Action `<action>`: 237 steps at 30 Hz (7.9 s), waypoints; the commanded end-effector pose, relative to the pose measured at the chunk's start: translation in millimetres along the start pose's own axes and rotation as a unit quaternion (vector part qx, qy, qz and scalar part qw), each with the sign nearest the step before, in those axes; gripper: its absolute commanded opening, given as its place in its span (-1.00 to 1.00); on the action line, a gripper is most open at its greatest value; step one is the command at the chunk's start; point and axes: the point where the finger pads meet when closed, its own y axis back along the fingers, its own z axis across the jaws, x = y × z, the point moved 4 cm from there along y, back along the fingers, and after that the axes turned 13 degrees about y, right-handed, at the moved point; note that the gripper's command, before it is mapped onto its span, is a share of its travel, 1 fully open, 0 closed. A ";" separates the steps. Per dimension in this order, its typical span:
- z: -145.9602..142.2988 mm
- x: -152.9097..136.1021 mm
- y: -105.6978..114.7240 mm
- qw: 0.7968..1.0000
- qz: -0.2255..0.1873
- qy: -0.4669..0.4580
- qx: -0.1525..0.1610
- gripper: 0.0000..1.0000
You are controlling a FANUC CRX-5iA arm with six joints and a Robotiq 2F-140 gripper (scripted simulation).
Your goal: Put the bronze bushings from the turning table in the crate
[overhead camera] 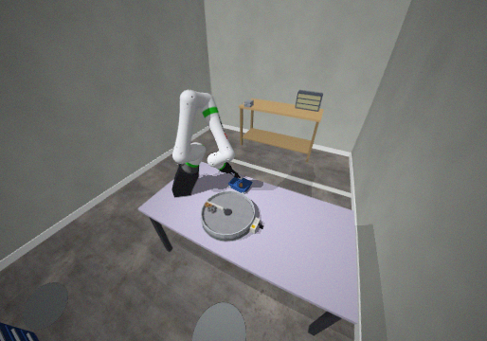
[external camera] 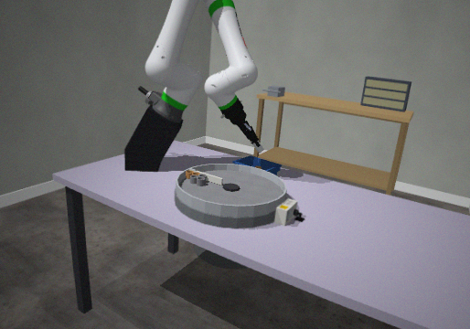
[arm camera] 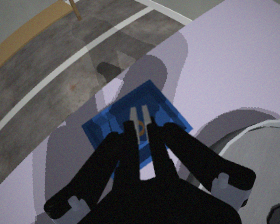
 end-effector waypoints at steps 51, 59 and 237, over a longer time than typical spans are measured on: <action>21.0 -279.1 225.1 0.963 -0.036 -0.206 -0.169 -0.87; 21.7 -295.5 238.4 0.959 -0.038 -0.217 -0.178 -0.87; 16.3 -322.0 210.0 0.958 -0.038 -0.219 -0.180 -1.00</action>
